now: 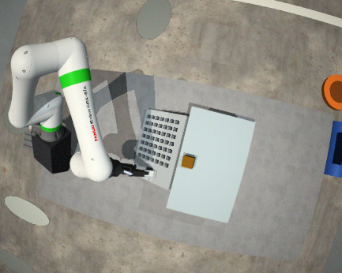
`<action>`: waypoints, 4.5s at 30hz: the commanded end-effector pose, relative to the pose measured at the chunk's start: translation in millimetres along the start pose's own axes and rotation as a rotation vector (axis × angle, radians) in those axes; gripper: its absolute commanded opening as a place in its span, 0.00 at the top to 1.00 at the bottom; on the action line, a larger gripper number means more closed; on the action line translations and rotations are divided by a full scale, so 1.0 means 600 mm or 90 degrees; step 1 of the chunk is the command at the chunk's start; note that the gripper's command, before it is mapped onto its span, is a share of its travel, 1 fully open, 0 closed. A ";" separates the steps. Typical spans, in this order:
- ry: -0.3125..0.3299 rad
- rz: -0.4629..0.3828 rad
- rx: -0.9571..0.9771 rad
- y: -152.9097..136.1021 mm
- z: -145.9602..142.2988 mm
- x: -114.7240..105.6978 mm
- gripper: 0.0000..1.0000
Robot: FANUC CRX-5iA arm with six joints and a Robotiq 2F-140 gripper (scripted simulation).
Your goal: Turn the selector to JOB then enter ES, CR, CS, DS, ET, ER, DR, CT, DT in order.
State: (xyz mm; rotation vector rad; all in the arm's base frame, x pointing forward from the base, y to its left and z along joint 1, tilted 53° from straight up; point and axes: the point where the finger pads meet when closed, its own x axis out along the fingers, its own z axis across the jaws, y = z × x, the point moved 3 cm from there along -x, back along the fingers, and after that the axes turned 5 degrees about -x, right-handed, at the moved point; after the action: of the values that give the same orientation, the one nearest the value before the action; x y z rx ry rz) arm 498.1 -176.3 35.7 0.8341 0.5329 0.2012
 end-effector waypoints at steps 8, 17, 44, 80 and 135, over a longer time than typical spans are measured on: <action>0.000 0.000 0.000 0.000 0.000 0.000 0.67; 0.000 0.000 0.000 0.000 0.000 0.000 0.67; 0.000 0.000 0.000 0.000 0.000 -0.057 0.67; 0.000 0.000 0.000 0.000 0.000 -0.087 1.00; 0.000 0.000 -0.038 0.266 0.001 -0.034 1.00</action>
State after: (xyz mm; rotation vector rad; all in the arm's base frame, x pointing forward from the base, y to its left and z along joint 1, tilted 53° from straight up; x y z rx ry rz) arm 482.2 -79.9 164.8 0.7761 0.5253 0.2165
